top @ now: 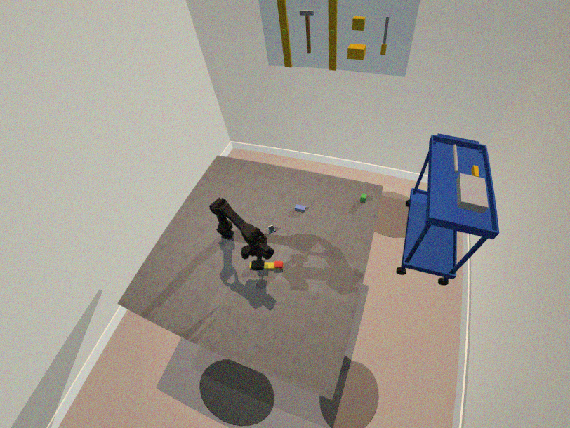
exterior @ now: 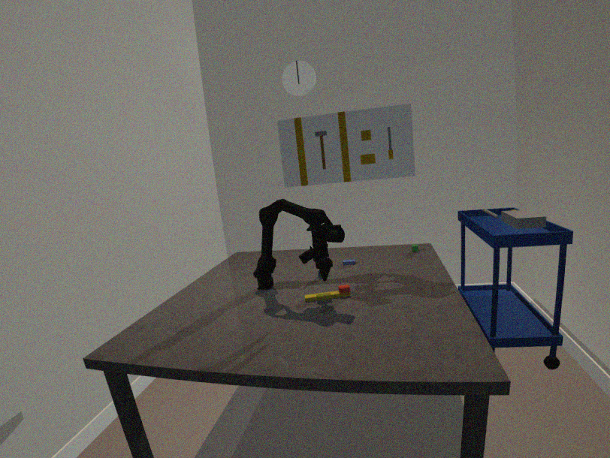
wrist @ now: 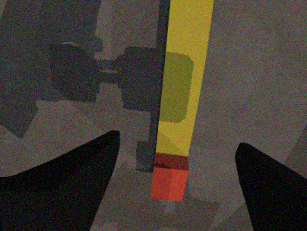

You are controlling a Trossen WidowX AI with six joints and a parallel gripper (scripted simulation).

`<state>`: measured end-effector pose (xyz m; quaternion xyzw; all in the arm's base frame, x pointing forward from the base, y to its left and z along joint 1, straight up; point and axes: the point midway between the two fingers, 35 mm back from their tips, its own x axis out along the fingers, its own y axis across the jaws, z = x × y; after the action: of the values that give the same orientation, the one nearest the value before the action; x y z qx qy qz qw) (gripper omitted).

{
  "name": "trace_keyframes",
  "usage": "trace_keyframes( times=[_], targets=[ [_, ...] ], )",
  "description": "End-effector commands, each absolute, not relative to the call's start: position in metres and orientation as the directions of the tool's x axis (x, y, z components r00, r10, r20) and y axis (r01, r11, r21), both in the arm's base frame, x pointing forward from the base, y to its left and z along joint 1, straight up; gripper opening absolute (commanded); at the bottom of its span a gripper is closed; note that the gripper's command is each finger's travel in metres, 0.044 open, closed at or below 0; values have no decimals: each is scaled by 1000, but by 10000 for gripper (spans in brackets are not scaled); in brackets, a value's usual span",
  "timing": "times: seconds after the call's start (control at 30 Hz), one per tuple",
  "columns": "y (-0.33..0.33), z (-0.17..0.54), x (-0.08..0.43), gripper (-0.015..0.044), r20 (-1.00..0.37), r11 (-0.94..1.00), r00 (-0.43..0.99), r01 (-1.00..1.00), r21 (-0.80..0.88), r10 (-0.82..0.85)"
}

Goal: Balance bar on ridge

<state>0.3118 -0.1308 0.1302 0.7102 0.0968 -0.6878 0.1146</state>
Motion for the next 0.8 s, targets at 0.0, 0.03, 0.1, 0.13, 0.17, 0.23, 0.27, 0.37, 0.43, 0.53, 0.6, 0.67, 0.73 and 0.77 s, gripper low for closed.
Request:
trace_keyframes(
  times=[0.0, 0.03, 0.1, 0.13, 0.17, 0.23, 0.27, 0.37, 0.43, 0.53, 0.6, 0.67, 0.73, 0.77],
  targets=[
    [-130, 105, 312, 315, -1000, -957, 25, 288, 17, -11],
    [-130, 98, 312, 315, -1000, -957, 25, 288, 17, -11],
    [-130, 84, 311, 315, -1000, -957, 25, 288, 17, -11],
    [-130, 79, 311, 315, -1000, -957, 25, 288, 17, -11],
    [-130, 75, 311, 315, -1000, -957, 25, 288, 17, -10],
    [-130, 74, 311, 315, -1000, -957, 25, 288, 17, -10],
    [-130, 74, 311, 315, -1000, -957, 25, 288, 17, -10],
    [-130, 73, 311, 315, -1000, -957, 25, 288, 17, -10],
    [-130, 72, 311, 315, -1000, -957, 25, 288, 17, -10],
    [-130, 67, 311, 315, -1000, -957, 25, 288, 17, -10],
    [-130, 64, 311, 315, -1000, -957, 25, 288, 17, -10],
    [-130, 61, 311, 315, -1000, -957, 25, 288, 17, -10],
    [-130, 57, 311, 315, -1000, -957, 25, 288, 17, -10],
    [-130, 56, 311, 315, -1000, -957, 25, 288, 17, -10]
  ],
)
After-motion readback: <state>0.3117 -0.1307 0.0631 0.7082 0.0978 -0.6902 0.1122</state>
